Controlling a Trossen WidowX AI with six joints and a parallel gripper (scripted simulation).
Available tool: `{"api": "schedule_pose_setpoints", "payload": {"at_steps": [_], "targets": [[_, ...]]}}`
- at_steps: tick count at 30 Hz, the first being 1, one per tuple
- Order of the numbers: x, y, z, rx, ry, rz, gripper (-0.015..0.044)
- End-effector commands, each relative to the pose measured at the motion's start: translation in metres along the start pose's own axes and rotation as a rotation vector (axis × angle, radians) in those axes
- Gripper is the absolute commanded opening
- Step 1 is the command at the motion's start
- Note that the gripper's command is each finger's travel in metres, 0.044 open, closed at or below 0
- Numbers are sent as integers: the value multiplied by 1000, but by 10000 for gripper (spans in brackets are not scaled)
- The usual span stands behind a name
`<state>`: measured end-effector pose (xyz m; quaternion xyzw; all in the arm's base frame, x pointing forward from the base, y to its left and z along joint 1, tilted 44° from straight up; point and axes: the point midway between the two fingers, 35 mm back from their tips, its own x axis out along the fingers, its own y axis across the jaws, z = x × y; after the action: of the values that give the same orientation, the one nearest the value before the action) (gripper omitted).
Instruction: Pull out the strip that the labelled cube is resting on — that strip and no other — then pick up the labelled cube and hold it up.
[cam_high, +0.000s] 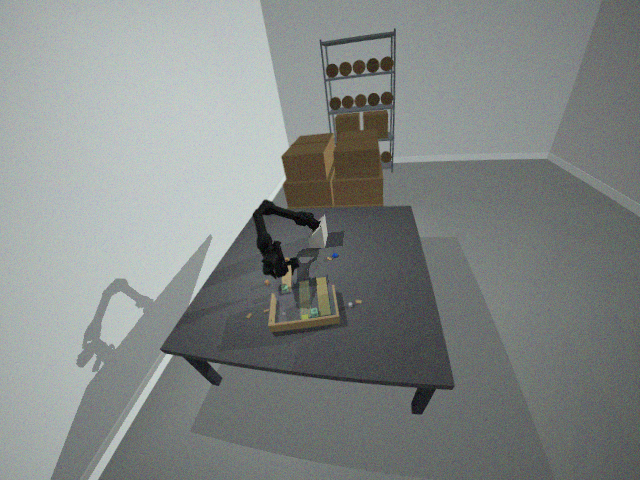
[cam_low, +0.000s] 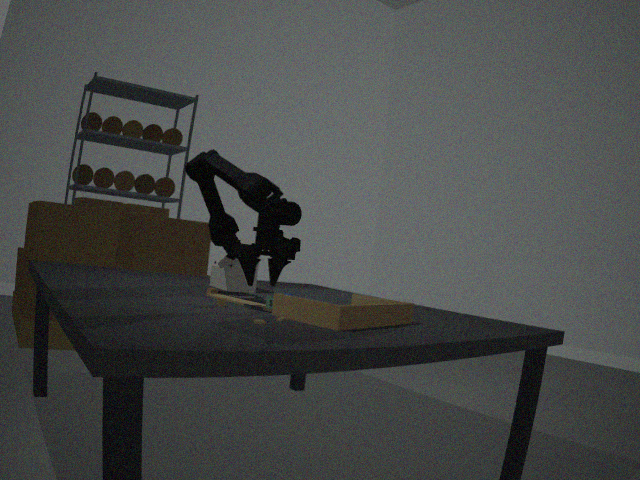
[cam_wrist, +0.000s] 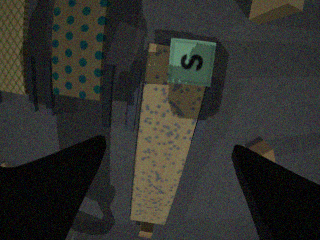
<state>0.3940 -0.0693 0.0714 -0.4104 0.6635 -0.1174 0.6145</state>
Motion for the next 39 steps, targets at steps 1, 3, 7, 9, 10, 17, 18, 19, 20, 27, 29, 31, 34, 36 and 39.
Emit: {"api": "schedule_pose_setpoints", "payload": {"at_steps": [1, 3, 7, 9, 10, 17, 18, 19, 20, 27, 29, 31, 34, 36, 39], "targets": [[-4, -3, 15, 5, -3, -5, 440], [-5, -4, 21, 5, -4, -5, 440], [-7, -6, 34, 6, -4, -5, 440], [-8, -8, 40, 6, -4, -5, 440], [-9, -8, 42, 6, -5, -5, 440], [-10, -11, 54, 7, -5, -5, 387], [-9, -11, 54, 7, -5, -5, 361], [-8, -11, 54, 7, -5, -5, 335], [-6, -11, 54, 7, -5, -5, 309], [5, -11, 54, 7, -5, -5, 250], [8, -11, 55, 7, -5, -5, 250], [12, -11, 55, 7, -5, -5, 250], [17, -11, 55, 7, -5, -6, 250], [20, -11, 55, 7, -5, -6, 250], [25, -11, 55, 7, -5, -6, 250]]}}
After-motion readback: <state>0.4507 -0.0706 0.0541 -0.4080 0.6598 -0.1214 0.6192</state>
